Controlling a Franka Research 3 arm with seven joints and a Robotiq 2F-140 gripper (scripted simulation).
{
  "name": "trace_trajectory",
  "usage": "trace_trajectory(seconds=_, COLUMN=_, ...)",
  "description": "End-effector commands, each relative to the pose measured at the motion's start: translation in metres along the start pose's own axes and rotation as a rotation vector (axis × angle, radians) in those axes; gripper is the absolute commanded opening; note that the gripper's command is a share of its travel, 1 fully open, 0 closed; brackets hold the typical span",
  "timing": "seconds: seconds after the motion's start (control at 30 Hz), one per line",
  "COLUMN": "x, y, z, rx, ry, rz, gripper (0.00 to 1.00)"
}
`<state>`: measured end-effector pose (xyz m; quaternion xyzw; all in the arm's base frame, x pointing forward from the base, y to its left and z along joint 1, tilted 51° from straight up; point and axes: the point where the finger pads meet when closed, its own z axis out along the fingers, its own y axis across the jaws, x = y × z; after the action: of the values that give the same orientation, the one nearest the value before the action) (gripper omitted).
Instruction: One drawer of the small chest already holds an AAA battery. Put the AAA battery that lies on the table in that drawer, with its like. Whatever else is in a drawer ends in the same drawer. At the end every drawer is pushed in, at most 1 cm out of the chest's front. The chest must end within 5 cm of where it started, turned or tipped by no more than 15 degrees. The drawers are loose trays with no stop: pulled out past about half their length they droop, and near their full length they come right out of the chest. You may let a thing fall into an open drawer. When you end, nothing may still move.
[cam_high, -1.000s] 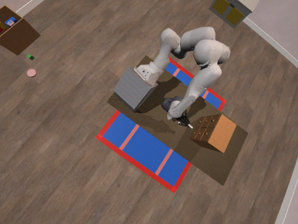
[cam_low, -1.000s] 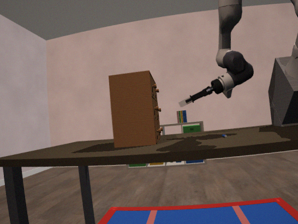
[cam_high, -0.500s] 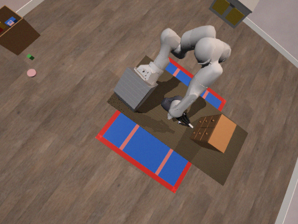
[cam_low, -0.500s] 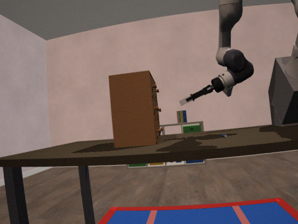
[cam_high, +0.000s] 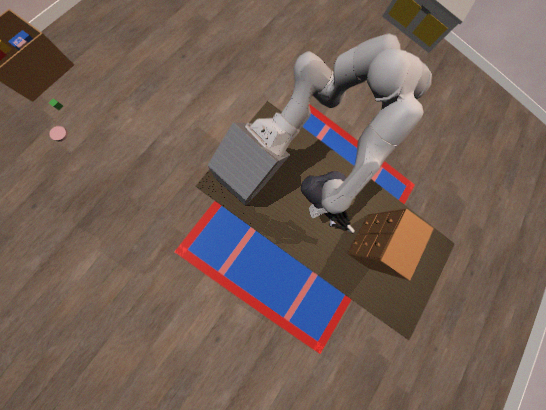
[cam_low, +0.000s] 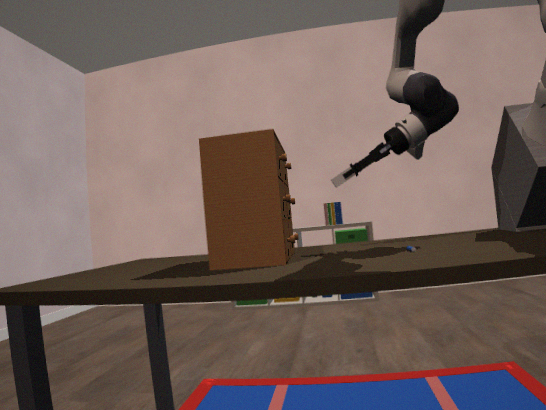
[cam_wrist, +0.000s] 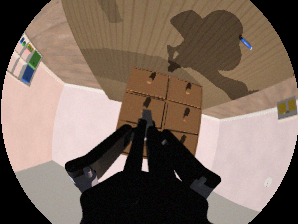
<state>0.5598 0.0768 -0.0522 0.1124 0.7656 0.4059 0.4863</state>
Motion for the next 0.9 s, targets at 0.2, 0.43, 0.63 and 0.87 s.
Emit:
trace_trajectory(seconds=0.2, x=0.001, y=-0.003, z=-0.031, rx=-0.006, ry=0.289, rz=0.063, gripper=0.00)
trace_trajectory(seconds=0.43, x=-0.004, y=-0.003, z=-0.046, rx=-0.010, ry=0.424, rz=0.063, gripper=0.00)
trace_trajectory(seconds=0.63, x=-0.009, y=-0.003, z=-0.065, rx=-0.015, ry=0.587, rz=0.062, gripper=0.00)
trace_trajectory(seconds=0.87, x=-0.015, y=-0.003, z=-0.087, rx=-0.022, ry=0.780, rz=0.054, gripper=0.00)
